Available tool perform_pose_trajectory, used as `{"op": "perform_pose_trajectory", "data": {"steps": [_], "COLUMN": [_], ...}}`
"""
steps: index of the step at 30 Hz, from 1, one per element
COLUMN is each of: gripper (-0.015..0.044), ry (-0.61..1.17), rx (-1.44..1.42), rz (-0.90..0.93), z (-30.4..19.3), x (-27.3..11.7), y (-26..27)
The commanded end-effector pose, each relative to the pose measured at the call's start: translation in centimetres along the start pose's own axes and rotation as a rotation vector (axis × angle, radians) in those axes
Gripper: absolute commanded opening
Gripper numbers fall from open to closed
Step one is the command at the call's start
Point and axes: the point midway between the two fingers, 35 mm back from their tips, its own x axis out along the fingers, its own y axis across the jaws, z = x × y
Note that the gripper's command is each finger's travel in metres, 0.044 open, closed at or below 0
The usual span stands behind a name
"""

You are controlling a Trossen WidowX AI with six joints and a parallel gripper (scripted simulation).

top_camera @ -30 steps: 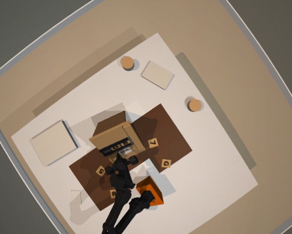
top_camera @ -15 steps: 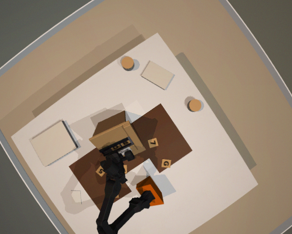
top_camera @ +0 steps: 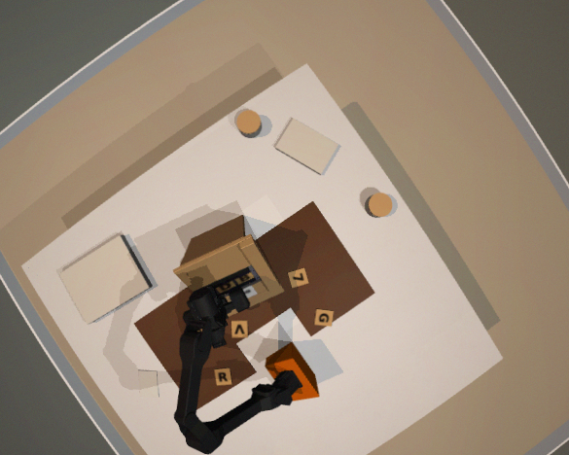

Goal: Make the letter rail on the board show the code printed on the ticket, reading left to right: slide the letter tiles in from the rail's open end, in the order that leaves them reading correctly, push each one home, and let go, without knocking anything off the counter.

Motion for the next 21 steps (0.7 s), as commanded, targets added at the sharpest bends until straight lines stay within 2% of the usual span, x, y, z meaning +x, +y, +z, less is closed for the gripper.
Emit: {"op": "perform_pose_trajectory", "data": {"steps": [1, 21], "gripper": [0.0, 0.0], "ry": [0.042, 0.042], "rx": [0.002, 0.001], "rz": [0.012, 0.012], "z": [-0.08, 0.42], "x": [-0.07, 0.54], "y": [0.27, 0.14]}}
